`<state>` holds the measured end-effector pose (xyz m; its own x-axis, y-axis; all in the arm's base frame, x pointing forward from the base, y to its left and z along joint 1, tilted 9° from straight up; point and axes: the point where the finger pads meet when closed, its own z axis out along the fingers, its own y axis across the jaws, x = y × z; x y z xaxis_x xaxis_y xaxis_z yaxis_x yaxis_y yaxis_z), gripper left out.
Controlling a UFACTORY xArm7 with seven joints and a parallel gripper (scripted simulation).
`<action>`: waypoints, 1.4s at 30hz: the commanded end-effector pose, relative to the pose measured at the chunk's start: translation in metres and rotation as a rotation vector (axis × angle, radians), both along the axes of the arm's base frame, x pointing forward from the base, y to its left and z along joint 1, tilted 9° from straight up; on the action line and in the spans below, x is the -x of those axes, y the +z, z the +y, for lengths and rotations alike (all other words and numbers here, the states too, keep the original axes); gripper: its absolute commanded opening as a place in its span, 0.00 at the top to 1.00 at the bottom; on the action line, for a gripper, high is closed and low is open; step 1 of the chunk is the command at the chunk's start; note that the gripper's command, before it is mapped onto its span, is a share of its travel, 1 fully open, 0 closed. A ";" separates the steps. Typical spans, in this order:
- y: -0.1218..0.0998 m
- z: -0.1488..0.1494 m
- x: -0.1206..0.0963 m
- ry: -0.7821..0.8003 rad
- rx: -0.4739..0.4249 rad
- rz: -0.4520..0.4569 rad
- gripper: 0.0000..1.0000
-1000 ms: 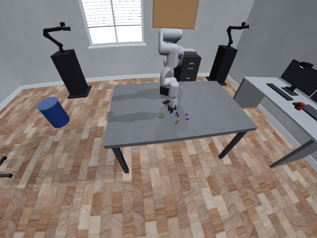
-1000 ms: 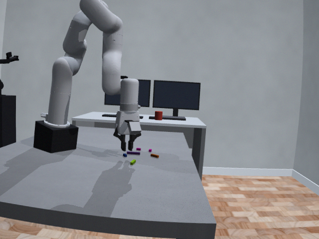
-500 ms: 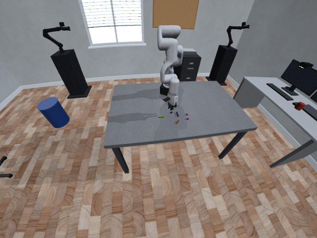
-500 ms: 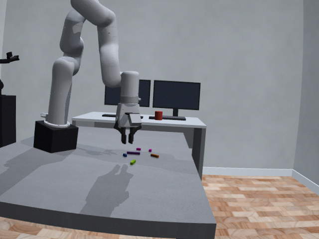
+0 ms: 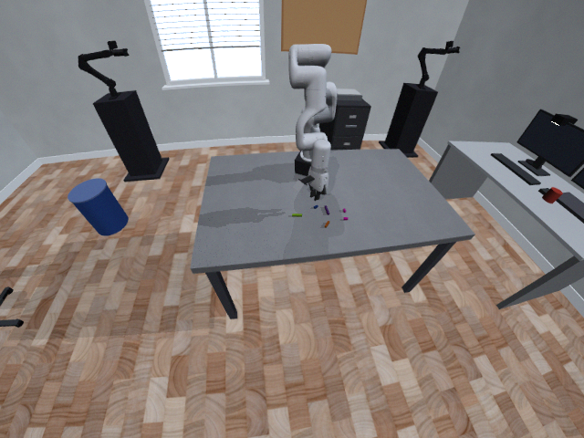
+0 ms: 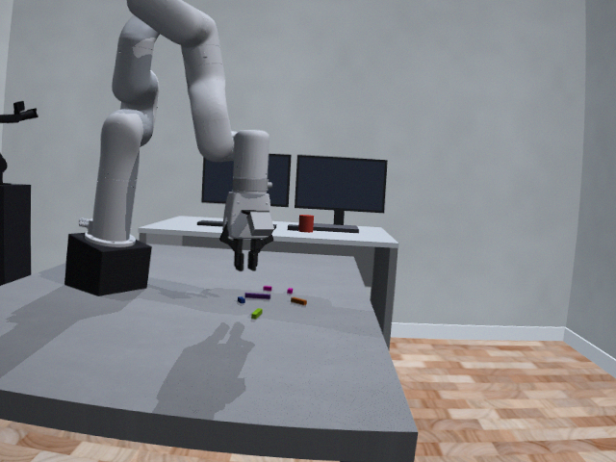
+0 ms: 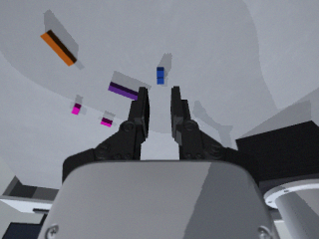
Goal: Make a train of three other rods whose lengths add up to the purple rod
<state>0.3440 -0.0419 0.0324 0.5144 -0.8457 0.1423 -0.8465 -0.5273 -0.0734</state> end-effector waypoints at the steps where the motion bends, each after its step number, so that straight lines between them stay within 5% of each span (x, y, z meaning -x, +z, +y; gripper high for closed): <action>1: 0.004 0.000 -0.001 0.000 0.000 -0.003 0.76; 19: 0.014 0.001 0.001 0.000 0.000 -0.003 0.76; 20: 0.014 0.001 0.001 0.000 0.000 -0.003 0.00; 42: 0.014 0.004 -0.002 0.010 -0.003 0.000 0.00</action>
<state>0.3421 -0.0406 0.0458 0.5148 -0.8455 0.1417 -0.8463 -0.5276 -0.0736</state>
